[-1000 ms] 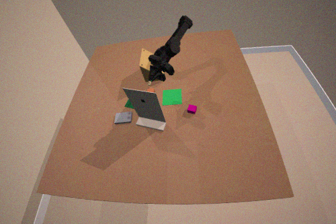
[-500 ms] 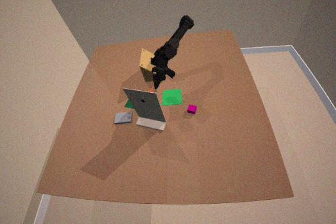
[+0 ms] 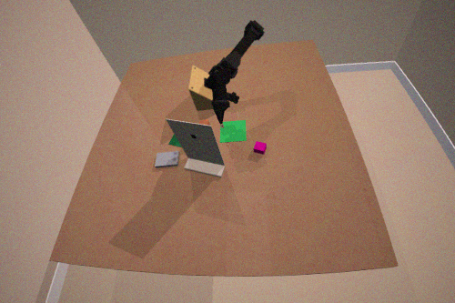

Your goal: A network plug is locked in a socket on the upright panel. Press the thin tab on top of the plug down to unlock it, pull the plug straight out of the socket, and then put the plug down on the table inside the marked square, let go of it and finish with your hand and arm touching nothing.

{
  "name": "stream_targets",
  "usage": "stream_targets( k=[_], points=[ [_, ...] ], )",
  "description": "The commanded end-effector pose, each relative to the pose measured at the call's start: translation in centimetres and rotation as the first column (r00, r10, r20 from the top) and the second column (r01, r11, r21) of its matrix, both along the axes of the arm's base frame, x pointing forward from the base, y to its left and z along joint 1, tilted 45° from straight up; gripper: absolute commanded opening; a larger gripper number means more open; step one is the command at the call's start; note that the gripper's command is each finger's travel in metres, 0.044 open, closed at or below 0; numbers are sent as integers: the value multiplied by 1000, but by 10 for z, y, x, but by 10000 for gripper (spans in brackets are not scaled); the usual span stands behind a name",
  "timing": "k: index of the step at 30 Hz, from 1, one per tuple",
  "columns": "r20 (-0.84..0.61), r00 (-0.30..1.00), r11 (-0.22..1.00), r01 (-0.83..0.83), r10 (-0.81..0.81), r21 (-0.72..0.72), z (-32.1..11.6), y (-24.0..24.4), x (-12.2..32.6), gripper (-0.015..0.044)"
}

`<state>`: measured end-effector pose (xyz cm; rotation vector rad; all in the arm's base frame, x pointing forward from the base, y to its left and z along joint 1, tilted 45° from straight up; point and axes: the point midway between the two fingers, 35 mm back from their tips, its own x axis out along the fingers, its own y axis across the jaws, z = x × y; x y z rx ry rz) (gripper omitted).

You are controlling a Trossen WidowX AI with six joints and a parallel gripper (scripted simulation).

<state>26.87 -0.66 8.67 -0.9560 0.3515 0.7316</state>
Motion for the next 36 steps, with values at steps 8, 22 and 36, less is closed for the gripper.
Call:
stream_targets(
  k=[8,22,36],
  points=[
    [85,966,961,-254,246,106,6,30,-15,0],
    [113,950,944,-305,291,129,3,39,-17,0],
    [108,950,944,-306,294,125,-8,48,-14,0]
  ],
)
